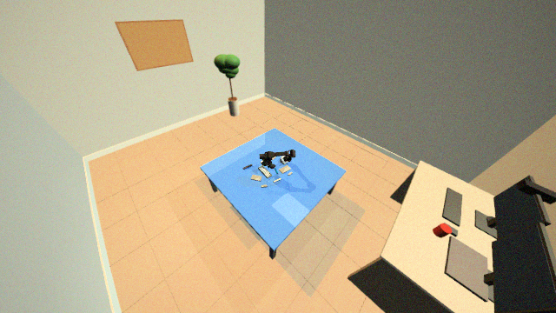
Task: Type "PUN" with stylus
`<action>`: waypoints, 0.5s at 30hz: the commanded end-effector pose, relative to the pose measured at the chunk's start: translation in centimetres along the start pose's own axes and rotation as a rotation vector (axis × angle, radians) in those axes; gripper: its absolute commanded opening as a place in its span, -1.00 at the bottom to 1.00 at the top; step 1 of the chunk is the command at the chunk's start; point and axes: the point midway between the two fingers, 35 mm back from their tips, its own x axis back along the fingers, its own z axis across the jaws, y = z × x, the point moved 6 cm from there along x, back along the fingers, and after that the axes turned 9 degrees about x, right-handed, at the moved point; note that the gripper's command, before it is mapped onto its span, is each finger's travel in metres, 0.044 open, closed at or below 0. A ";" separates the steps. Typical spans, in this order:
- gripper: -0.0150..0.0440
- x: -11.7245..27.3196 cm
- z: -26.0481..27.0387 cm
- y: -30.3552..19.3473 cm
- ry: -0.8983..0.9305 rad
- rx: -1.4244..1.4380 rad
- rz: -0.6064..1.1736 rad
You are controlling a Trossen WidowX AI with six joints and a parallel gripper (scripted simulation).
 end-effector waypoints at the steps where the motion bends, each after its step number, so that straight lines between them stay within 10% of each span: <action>1: -0.49 0.0 0.0 0.0 0.000 0.000 0.000; 9: -0.49 0.0 0.0 0.0 0.000 0.000 0.000; 15: 0.02 -0.5 1.0 -0.6 -0.046 -0.208 0.037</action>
